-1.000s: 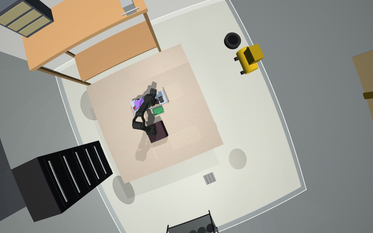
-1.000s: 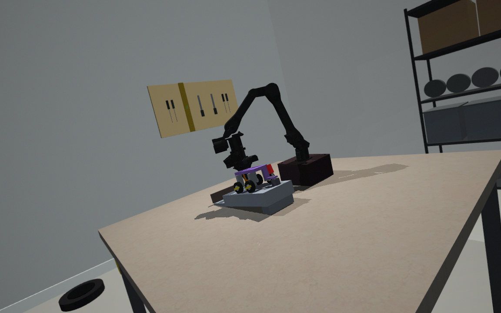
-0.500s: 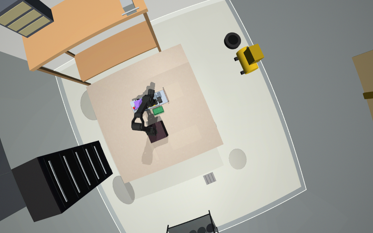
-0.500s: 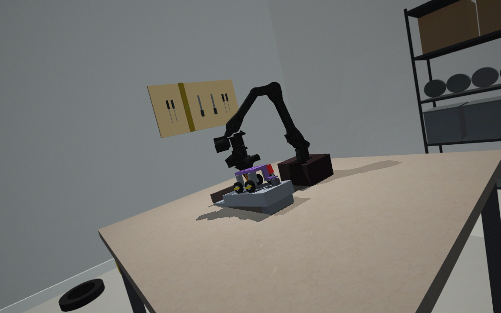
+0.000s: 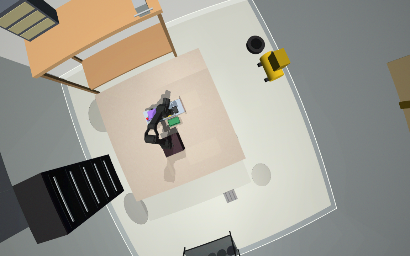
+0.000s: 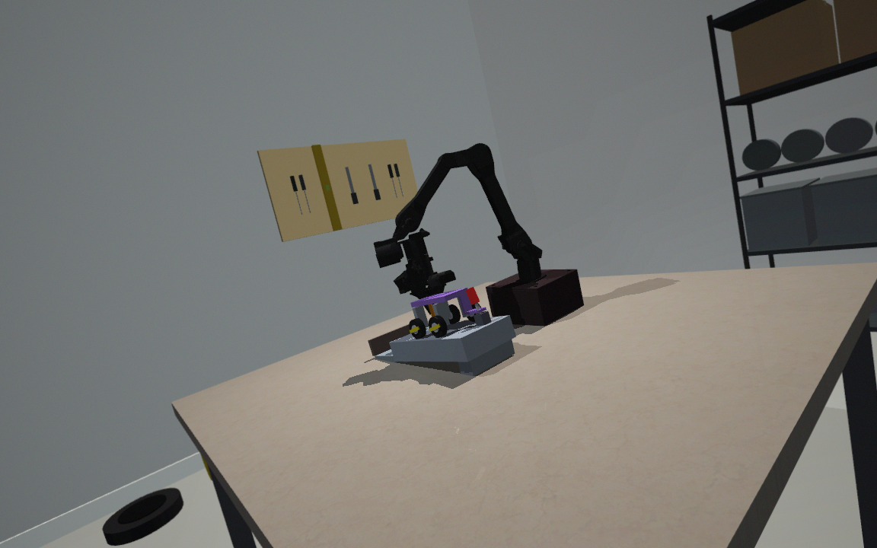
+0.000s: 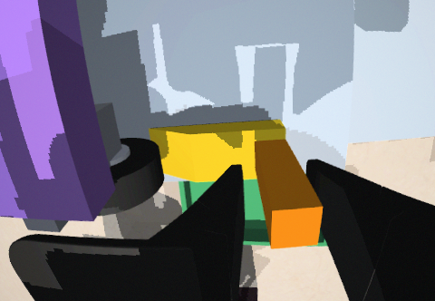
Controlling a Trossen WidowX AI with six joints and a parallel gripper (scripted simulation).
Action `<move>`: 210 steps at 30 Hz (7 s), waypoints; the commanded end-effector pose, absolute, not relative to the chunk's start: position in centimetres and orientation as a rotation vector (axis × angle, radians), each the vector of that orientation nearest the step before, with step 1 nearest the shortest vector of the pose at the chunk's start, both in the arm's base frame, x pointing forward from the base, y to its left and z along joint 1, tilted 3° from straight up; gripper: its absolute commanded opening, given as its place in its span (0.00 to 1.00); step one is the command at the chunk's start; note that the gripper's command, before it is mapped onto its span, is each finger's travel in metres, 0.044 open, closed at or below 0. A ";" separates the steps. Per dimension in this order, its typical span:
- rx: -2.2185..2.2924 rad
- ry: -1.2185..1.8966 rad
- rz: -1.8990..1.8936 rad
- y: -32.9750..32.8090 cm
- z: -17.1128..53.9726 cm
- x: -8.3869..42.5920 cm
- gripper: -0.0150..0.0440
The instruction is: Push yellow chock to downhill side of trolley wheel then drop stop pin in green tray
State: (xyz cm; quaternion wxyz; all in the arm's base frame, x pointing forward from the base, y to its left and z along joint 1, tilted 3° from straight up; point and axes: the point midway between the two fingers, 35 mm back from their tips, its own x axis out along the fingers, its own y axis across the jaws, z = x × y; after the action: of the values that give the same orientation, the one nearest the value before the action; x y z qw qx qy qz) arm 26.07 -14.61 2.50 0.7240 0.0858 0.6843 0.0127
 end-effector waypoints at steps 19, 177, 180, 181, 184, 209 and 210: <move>0.193 1.507 0.033 -15.5 8.3 25.7 0.58; 1.567 1.357 -1.041 4.4 10.1 31.2 0.25; 1.567 1.357 -1.041 4.3 10.3 31.2 0.25; 1.567 1.357 -1.041 4.3 10.4 31.2 0.25; 1.567 1.357 -1.041 4.2 10.6 31.1 0.25; 1.567 1.358 -1.041 5.1 11.8 31.2 0.25; 1.567 1.358 -1.041 5.4 11.8 31.2 0.25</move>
State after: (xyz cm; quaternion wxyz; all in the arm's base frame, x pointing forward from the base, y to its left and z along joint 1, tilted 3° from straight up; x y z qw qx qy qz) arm 31.06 4.72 11.57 0.3982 0.6171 0.5369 -0.4152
